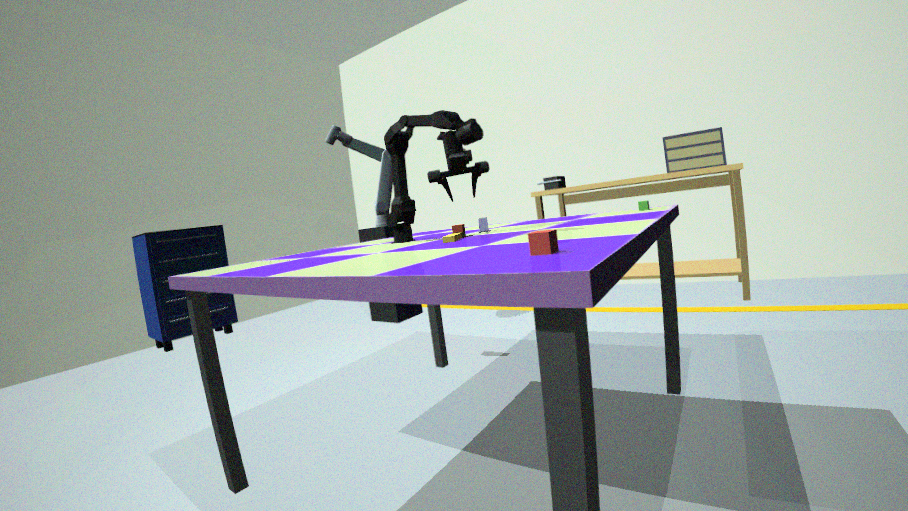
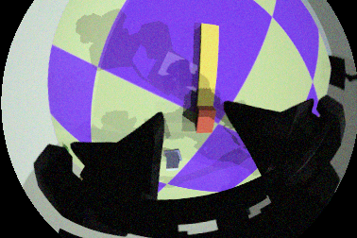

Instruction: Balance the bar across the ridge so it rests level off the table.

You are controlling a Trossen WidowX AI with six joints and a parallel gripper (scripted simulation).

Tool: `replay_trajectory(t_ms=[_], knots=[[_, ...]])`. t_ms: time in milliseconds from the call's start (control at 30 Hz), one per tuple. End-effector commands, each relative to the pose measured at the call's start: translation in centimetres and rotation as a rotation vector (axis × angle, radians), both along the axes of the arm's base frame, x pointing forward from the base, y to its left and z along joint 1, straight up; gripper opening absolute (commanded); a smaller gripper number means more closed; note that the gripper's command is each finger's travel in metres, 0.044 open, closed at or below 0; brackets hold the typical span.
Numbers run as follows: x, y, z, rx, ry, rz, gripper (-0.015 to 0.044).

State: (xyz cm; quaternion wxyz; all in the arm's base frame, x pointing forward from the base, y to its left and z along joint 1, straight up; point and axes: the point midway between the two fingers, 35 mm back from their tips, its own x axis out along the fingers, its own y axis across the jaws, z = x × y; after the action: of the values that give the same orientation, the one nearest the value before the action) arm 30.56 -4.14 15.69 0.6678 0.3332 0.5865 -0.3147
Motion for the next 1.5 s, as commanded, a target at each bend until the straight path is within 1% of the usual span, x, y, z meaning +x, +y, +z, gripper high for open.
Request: replay_trajectory(t_ms=[0,233,400,767,1000,1467], knots=[[-0.5,-1.6,-0.6,0.013,0.03,-0.065,0.0315],[-1.5,-4.4,-1.5,0.032,0.08,-0.171,0.0315],[-1.6,-4.7,-2.0,0.034,0.085,-0.182,0.0315],[-1.4,-4.7,-8.2,0.034,0.085,-0.182,0.0315],[-1.4,-4.7,-8.6,0.034,0.085,-0.182,0.0315],[-1.4,-4.7,-10.8,0.034,0.085,-0.182,0.0315]])
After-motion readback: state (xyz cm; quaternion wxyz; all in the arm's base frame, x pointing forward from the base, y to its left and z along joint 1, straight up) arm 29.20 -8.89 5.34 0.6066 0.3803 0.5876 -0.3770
